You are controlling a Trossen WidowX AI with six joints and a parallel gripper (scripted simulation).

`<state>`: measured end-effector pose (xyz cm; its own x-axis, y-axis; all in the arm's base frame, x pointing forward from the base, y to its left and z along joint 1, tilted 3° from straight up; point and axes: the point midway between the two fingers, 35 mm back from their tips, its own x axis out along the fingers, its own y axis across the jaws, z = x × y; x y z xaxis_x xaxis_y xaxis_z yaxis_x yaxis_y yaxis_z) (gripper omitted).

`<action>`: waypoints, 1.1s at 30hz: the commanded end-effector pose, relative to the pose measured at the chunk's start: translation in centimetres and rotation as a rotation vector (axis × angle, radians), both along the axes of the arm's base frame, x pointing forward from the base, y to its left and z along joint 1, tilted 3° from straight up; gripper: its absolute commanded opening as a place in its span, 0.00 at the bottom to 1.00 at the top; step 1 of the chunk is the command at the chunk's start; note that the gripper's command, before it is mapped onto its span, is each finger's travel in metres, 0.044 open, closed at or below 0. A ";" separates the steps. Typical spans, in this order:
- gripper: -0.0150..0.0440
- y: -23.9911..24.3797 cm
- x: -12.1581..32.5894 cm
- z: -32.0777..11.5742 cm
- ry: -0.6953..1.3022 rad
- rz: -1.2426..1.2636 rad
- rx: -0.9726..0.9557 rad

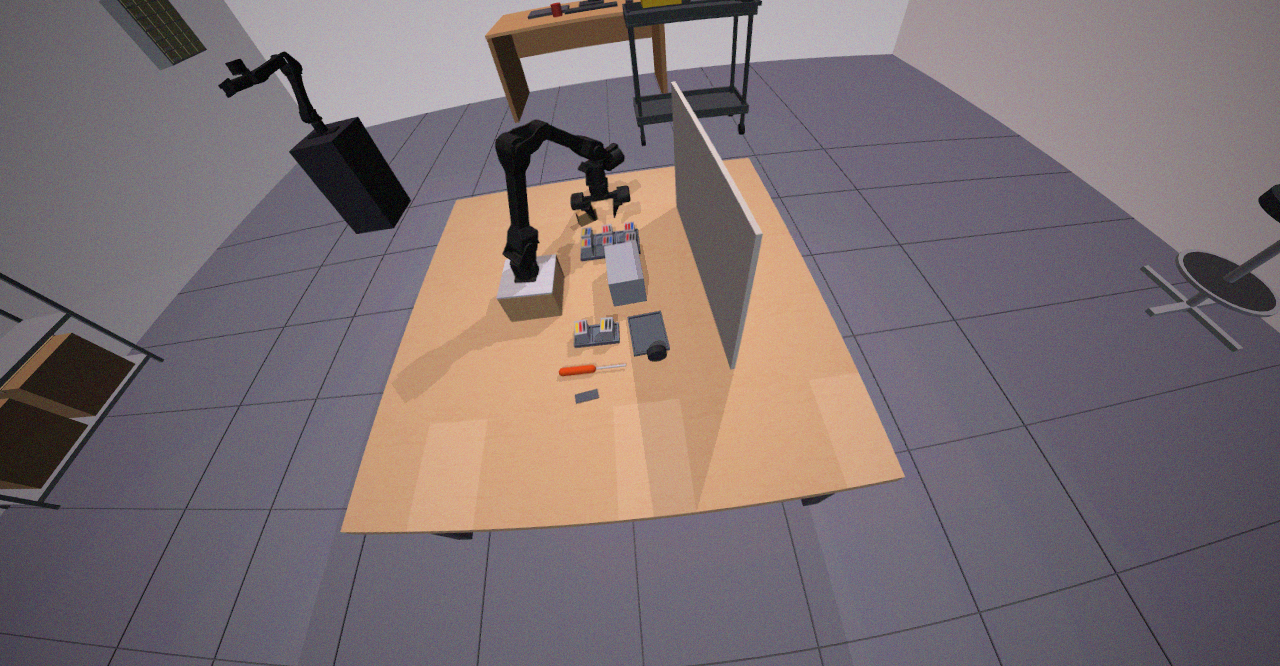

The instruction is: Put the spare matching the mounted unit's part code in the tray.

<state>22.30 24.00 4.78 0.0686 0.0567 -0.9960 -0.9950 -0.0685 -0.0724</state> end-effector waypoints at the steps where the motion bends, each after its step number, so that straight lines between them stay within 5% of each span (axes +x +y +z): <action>1: 0.76 0.0 0.1 -0.6 -0.001 0.004 -0.004; 33: 0.76 0.3 0.5 -5.9 -0.001 0.004 -0.005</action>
